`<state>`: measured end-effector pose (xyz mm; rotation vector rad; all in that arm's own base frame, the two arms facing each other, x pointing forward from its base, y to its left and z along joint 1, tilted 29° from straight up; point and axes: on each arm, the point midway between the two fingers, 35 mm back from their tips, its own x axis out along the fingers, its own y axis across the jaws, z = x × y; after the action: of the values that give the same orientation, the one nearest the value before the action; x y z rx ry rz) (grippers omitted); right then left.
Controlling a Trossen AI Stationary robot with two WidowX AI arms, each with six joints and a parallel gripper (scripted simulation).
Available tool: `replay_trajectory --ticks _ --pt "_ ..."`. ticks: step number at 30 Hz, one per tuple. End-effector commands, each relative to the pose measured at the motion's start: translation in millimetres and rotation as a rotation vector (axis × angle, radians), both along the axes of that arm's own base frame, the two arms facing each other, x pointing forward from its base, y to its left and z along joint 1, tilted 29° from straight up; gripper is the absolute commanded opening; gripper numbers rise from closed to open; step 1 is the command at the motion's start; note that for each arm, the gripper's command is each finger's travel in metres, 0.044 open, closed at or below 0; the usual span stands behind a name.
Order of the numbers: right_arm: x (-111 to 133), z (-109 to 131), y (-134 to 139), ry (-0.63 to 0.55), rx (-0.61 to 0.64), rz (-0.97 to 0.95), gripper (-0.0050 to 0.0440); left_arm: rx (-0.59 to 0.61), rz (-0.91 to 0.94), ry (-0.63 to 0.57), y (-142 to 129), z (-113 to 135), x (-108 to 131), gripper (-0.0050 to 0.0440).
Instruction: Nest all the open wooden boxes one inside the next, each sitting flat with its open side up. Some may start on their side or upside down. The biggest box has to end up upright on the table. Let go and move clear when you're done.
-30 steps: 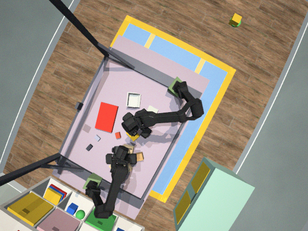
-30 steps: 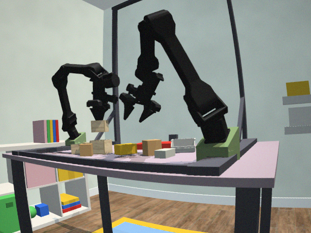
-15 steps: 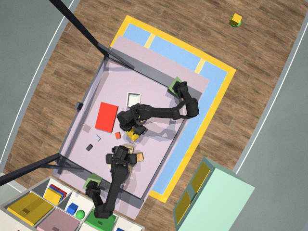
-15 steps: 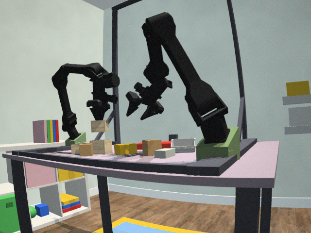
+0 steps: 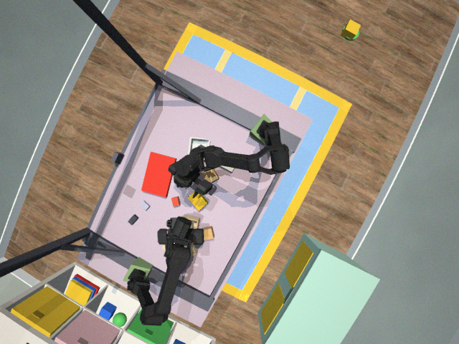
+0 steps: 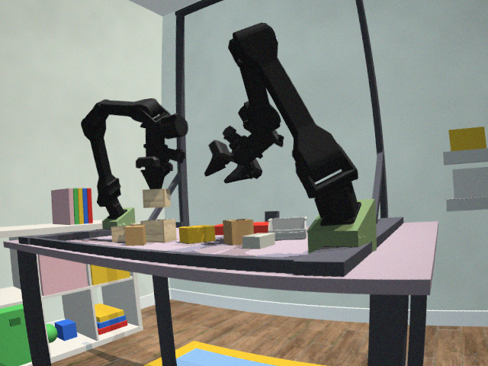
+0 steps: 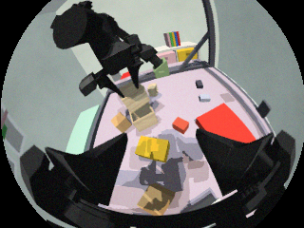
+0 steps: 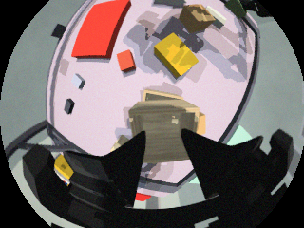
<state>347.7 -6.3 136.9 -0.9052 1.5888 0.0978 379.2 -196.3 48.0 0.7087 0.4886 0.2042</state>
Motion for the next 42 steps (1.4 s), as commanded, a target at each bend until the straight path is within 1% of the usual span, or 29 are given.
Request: replay_trajectory --ticks 1,5,7,8,10,20,24,25,26,39,41,42 --pt "3 9 1 -0.027 0.005 0.007 0.0285 0.004 -0.021 -0.072 -9 3 -4 0.0400" --pt "3 9 1 -0.027 0.005 0.007 0.0285 0.004 -0.027 -0.115 -14 4 -8 0.0400" --pt "3 9 1 -0.027 0.005 0.007 0.0285 0.004 -0.027 -0.115 -14 4 -8 0.0400" --pt "3 9 1 -0.027 0.005 0.007 0.0285 -0.015 -0.026 -0.142 -17 7 -8 0.0400" --pt "3 9 1 -0.027 0.005 0.007 0.0285 0.001 -0.029 -0.159 -18 4 -13 0.0400" --pt "3 9 1 -0.027 0.005 0.007 0.0285 -0.009 -0.026 -0.248 -25 6 -28 0.0400" --pt "3 9 1 -0.027 0.005 0.007 0.0285 -0.012 -0.025 -0.264 -25 6 -32 0.0400" --pt "3 9 1 -0.027 0.005 0.007 0.0285 -0.035 -0.021 -0.288 -27 10 -33 0.0400" --pt "3 9 1 -0.027 0.005 0.007 0.0285 -0.018 -0.021 -0.288 -26 7 -37 0.0400" --pt "3 9 1 -0.027 0.005 0.007 0.0285 -0.046 0.001 -0.366 -25 8 -59 0.0400" --pt "3 9 1 -0.027 0.005 0.007 0.0285 -0.046 0.001 -0.366 -25 8 -59 0.0400" --pt "3 9 1 -0.027 0.005 0.007 0.0285 -0.073 0.007 -0.386 -25 11 -61 0.0400"
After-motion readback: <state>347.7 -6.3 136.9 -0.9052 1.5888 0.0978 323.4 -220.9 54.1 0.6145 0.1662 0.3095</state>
